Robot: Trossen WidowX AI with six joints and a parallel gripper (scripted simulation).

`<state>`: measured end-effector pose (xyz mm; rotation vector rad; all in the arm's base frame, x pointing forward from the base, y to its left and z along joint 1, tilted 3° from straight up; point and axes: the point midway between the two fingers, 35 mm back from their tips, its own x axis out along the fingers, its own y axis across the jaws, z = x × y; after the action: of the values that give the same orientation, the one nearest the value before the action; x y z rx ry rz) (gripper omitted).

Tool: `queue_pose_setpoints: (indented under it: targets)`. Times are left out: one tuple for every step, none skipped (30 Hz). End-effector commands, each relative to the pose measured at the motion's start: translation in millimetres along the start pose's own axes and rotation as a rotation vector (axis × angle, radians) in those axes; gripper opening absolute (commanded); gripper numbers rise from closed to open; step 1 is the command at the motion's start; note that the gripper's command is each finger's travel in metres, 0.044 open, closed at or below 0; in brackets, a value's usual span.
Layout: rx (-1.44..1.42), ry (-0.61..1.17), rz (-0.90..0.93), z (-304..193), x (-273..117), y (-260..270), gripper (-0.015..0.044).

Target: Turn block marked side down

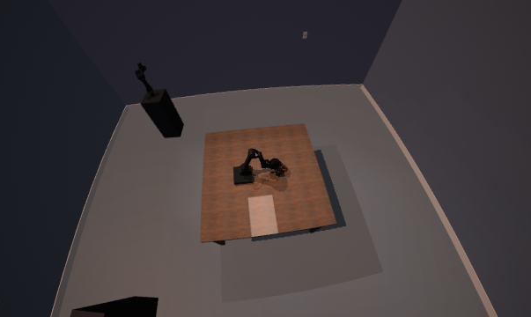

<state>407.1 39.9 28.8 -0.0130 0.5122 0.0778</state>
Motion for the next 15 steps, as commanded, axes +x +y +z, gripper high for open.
queue_pose_setpoints:
  targets:
    - [-0.002,-0.023,-0.003,-11.8,-1.2,-0.4,0.0000]
    - [-0.002,-0.037,-0.003,-12.5,-1.9,-0.5,0.0000]
    - [-0.002,-0.051,-0.003,-13.1,-2.8,-0.5,0.0000]
    - [-0.002,-0.065,-0.003,-13.7,-3.7,-0.5,0.0000]
    - [-0.002,-0.079,-0.003,-14.2,-4.8,-0.5,0.0000]
    - [-0.002,-0.093,-0.003,-14.7,-6.0,-0.6,0.0000]
    - [-0.002,-0.107,-0.003,-15.1,-7.3,-0.6,0.0000]
    - [-0.002,-0.121,-0.003,-15.5,-8.8,-0.6,0.0000]
    - [-0.001,-0.134,-0.003,-15.9,-10.3,-0.7,0.0000]
    - [-0.001,-0.148,-0.003,-16.2,-12.0,-0.7,0.0000]
    - [-0.001,-0.162,-0.003,-16.5,-13.7,-0.8,0.0000]
    - [-0.001,-0.176,-0.003,-16.7,-15.6,-0.8,0.0000]
    - [-0.001,-0.187,-0.003,-16.9,-17.2,-0.8,0.0000]
    - [-0.001,-0.194,-0.004,-16.9,-18.3,-0.9,0.0000]
    - [-0.001,-0.197,-0.004,-17.0,-18.6,-0.9,0.0000]
